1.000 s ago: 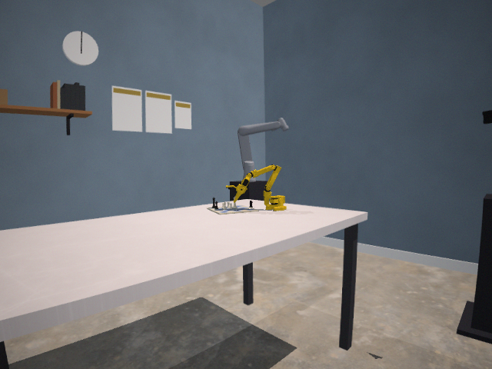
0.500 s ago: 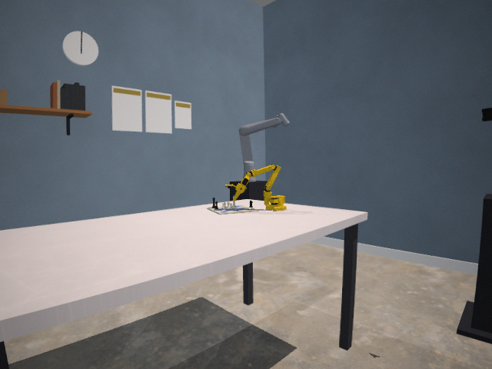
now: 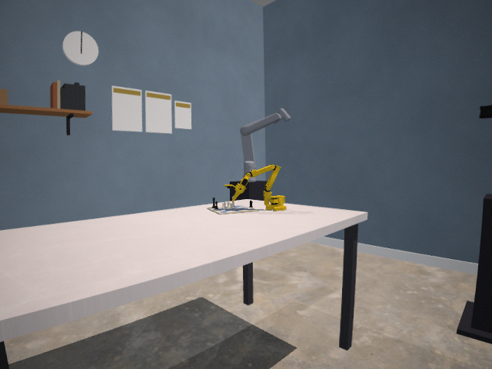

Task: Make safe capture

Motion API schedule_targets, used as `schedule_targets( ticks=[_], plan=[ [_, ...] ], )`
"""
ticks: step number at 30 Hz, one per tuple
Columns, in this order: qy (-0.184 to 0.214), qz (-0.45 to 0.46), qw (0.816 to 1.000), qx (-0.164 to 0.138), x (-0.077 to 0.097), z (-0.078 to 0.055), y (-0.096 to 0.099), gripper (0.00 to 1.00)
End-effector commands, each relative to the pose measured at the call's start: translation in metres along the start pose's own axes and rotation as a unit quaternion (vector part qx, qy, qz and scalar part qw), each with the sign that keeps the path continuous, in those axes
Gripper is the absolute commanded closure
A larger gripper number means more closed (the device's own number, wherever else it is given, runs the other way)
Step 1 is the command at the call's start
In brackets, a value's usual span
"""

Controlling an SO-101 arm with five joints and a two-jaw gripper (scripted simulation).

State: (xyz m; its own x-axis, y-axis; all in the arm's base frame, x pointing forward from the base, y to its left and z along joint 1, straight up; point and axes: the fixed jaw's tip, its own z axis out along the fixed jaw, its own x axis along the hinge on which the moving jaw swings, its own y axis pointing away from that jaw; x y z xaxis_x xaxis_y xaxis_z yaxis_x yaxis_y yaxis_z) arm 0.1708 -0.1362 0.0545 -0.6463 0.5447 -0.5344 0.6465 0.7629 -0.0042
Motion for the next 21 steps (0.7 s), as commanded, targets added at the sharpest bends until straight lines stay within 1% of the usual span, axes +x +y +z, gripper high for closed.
schedule_targets(
  ticks=[1,9,15,21],
  plan=[
    [0.009,-0.007,1.0,-0.003,0.005,0.004,0.002,1.0],
    [0.009,-0.007,1.0,-0.003,0.006,0.004,0.002,1.0],
    [0.009,-0.007,1.0,-0.003,0.018,0.009,0.002,1.0],
    [0.009,-0.007,1.0,-0.003,0.019,0.01,0.002,1.0]
  ],
)
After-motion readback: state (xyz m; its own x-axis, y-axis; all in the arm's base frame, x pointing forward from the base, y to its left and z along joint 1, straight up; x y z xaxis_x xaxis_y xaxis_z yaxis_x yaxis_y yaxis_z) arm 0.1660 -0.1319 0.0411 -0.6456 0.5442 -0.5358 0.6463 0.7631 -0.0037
